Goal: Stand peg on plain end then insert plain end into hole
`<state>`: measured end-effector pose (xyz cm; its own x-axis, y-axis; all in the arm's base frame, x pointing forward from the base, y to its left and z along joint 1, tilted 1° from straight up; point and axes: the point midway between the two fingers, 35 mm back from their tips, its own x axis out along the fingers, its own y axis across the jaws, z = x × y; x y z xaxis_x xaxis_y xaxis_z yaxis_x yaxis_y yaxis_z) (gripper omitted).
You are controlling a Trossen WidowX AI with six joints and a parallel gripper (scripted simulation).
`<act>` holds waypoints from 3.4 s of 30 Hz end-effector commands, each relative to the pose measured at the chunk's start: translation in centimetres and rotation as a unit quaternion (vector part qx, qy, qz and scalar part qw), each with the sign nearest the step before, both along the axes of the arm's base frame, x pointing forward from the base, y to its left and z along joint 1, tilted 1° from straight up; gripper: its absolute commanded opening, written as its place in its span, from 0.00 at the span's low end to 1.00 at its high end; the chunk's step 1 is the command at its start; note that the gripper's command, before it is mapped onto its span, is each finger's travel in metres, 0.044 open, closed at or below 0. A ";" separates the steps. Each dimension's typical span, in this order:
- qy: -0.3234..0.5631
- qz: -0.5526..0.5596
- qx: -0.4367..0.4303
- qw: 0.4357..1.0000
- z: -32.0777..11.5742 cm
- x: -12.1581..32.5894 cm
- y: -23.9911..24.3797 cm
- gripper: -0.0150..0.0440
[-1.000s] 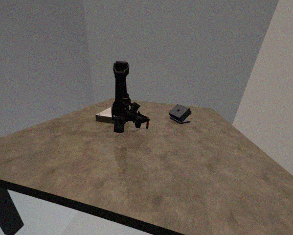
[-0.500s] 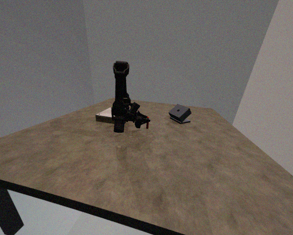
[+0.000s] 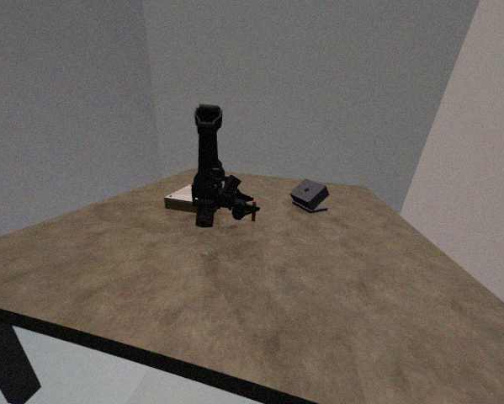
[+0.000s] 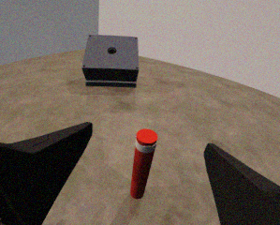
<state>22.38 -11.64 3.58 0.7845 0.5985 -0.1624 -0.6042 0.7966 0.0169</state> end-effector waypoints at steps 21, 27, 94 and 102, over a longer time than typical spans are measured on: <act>0.054 -0.018 0.018 0.998 15.4 -0.4 0.8 1.00; 0.129 0.043 -0.009 0.991 13.7 -0.4 2.5 1.00; 0.483 0.028 -0.416 0.770 5.6 2.1 1.9 1.00; 0.483 0.028 -0.416 0.770 4.3 2.2 1.8 1.00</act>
